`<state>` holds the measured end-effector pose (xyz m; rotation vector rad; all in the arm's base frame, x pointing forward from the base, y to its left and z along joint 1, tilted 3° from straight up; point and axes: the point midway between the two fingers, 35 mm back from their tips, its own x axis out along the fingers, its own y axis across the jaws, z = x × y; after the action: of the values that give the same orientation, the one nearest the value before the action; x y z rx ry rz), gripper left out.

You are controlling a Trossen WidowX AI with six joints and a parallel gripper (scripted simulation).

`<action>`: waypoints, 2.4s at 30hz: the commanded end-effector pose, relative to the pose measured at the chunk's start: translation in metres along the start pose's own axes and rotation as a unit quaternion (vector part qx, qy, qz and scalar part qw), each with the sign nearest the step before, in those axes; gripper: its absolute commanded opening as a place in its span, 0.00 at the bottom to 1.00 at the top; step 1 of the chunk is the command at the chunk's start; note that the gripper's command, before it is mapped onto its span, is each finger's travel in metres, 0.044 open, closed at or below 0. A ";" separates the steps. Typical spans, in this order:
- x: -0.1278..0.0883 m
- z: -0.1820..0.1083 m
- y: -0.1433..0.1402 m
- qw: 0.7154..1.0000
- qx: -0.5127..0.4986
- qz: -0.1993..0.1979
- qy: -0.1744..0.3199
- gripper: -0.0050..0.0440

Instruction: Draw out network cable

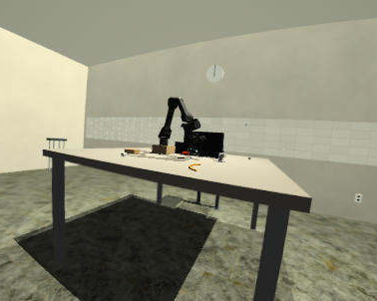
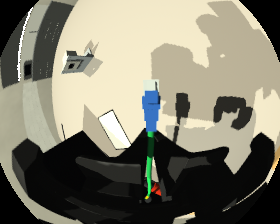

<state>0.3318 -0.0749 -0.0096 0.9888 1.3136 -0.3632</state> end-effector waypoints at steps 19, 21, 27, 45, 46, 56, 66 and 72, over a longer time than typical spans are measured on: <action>0.024 -0.006 0.072 0.983 -0.139 0.096 0.066 0.00; 0.028 -0.009 0.081 0.978 -0.158 0.111 0.078 0.00; 0.035 -0.016 0.099 0.966 -0.192 0.137 0.100 0.00; 0.034 -0.029 0.103 0.961 -0.208 0.150 0.108 0.00; 0.034 -0.030 0.103 0.961 -0.208 0.150 0.108 0.00; 0.031 -0.044 0.096 0.961 -0.207 0.150 0.108 0.00; 0.033 -0.044 0.095 0.961 -0.207 0.151 0.107 0.00; 0.042 -0.042 0.091 0.961 -0.205 0.149 0.110 0.00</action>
<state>0.3805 0.0211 -0.0087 0.8713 1.3507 0.2455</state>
